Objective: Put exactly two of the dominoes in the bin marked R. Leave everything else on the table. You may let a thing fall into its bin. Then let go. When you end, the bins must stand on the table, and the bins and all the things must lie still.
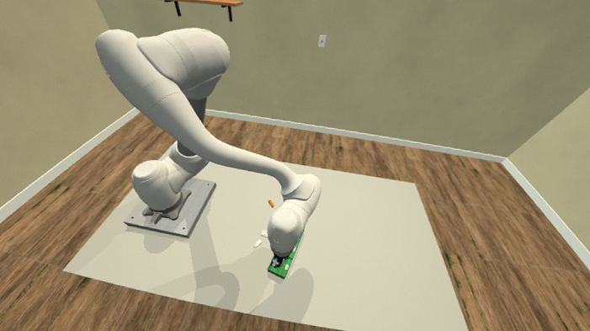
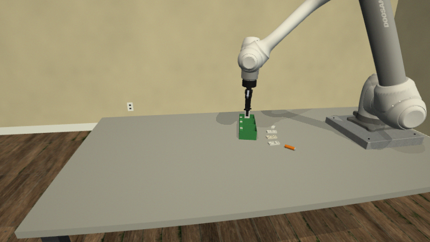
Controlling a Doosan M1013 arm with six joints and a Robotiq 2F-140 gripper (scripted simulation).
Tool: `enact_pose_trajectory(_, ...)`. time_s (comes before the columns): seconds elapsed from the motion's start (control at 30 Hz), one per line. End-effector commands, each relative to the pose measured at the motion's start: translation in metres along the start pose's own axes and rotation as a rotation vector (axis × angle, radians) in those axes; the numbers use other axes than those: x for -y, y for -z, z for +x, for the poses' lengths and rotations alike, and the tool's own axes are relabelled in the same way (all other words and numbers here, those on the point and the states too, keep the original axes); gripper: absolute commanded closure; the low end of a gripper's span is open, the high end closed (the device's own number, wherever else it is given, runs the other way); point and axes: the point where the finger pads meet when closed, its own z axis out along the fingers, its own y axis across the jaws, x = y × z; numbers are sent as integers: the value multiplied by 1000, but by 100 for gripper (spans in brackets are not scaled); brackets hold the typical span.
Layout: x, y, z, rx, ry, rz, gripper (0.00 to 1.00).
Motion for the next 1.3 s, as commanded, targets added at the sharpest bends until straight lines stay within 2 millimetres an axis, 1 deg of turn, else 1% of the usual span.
enact_pose_trajectory(0.0, 0, 3, 0, 0, 0, 0, 95)
enact_pose_trajectory(0.23, 0, 9, 0, 0, 0, 0, 95)
enact_pose_trajectory(0.67, 0, 27, 0, 0, 0, 0, 95)
enact_pose_trajectory(0.7, 0, 31, 0, 0, 0, 0, 95)
enact_pose_trajectory(0.77, 0, 31, 0, 0, 0, 0, 95)
enact_pose_trajectory(1.0, 0, 59, 0, 0, 0, 0, 95)
enact_pose_trajectory(1.07, 0, 59, 0, 0, 0, 0, 95)
enact_pose_trajectory(1.27, 30, 59, -4, 0, 0, 0, 95)
